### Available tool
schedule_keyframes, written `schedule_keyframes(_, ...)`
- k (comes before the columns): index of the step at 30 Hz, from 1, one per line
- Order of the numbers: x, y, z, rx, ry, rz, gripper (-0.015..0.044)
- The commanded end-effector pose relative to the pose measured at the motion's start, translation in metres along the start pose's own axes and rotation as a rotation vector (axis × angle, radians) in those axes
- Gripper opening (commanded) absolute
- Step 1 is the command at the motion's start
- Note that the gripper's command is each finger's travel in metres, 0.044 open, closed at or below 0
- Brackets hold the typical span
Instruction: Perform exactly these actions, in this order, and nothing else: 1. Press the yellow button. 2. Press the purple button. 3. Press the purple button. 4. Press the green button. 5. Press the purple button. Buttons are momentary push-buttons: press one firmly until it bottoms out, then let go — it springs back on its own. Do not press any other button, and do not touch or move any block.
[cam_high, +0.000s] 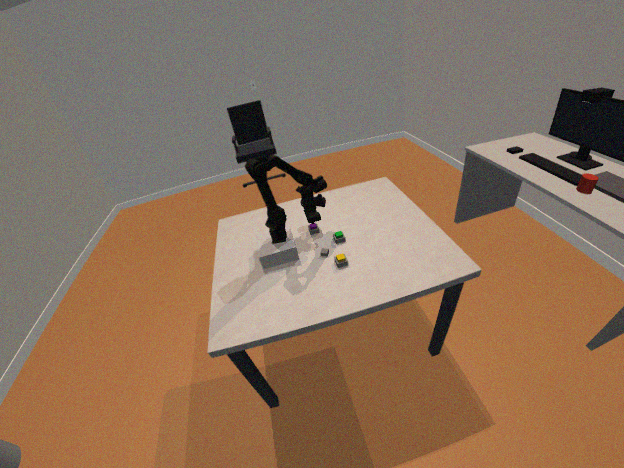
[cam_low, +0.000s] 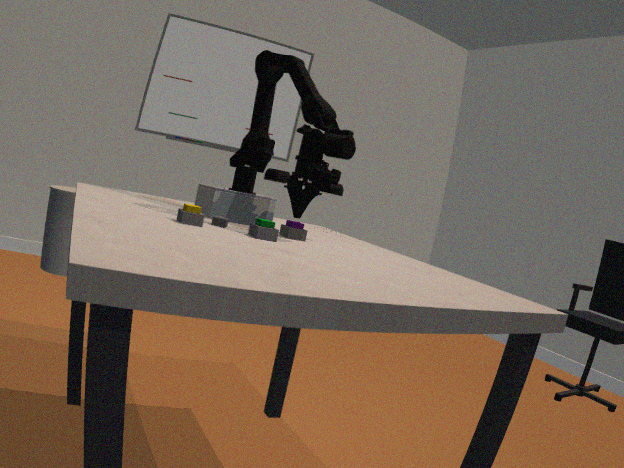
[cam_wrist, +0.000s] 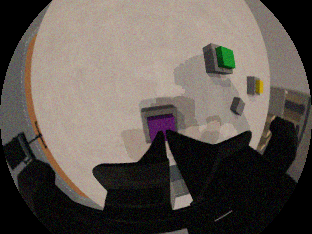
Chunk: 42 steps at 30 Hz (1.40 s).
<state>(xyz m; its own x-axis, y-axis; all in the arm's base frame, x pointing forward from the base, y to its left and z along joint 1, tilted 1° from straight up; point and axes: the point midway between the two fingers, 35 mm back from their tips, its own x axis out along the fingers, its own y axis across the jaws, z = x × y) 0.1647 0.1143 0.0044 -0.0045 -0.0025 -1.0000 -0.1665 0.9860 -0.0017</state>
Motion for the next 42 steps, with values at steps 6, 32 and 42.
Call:
schedule_keyframes(6, 0.015, 0.000, -0.001, 0.003, 0.002, 0.001, 0.0020)
schedule_keyframes(32, -0.016, 0.000, -0.001, 0.003, 0.002, 0.001, 0.0020)
schedule_keyframes(42, -0.007, 0.000, -0.001, 0.003, 0.002, 0.001, 0.0020)
